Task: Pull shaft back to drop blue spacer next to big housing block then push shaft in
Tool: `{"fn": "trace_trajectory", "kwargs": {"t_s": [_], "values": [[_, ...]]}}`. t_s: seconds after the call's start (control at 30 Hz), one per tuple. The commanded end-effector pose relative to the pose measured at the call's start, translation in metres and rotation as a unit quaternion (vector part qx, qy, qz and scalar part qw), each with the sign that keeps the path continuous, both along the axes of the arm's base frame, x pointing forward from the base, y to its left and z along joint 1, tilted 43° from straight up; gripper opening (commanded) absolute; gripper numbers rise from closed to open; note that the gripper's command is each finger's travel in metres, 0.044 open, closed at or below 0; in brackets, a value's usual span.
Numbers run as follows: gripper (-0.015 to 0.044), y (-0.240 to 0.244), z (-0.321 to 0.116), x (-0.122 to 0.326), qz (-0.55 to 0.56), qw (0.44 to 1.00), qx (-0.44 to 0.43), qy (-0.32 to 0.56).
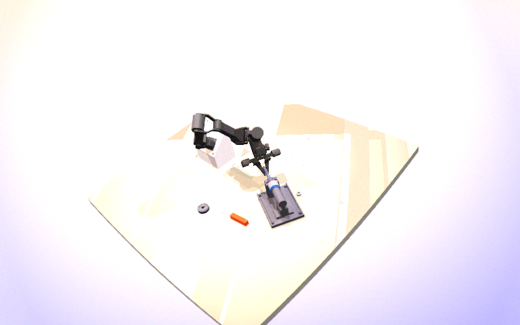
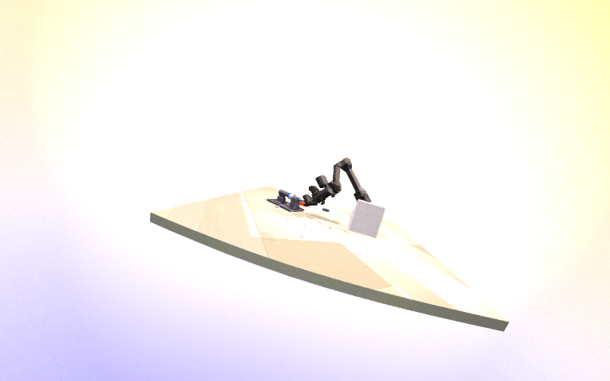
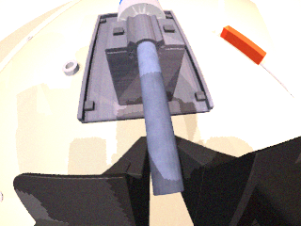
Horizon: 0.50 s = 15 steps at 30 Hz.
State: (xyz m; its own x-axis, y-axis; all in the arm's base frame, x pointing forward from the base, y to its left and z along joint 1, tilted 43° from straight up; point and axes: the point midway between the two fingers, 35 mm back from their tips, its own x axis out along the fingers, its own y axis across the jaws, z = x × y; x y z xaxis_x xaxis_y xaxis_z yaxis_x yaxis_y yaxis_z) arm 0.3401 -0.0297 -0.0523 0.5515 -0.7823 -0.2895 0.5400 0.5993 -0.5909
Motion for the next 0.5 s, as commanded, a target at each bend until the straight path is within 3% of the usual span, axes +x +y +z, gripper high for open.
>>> {"fn": "trace_trajectory", "kwargs": {"t_s": [0.0,0.47], "values": [[0.0000,0.0004,-0.0003,-0.0010,-0.001,1.000,-0.001,0.000],[0.0000,0.0010,-0.0008,-0.0022,-0.001,1.000,-0.001,0.000]]}}
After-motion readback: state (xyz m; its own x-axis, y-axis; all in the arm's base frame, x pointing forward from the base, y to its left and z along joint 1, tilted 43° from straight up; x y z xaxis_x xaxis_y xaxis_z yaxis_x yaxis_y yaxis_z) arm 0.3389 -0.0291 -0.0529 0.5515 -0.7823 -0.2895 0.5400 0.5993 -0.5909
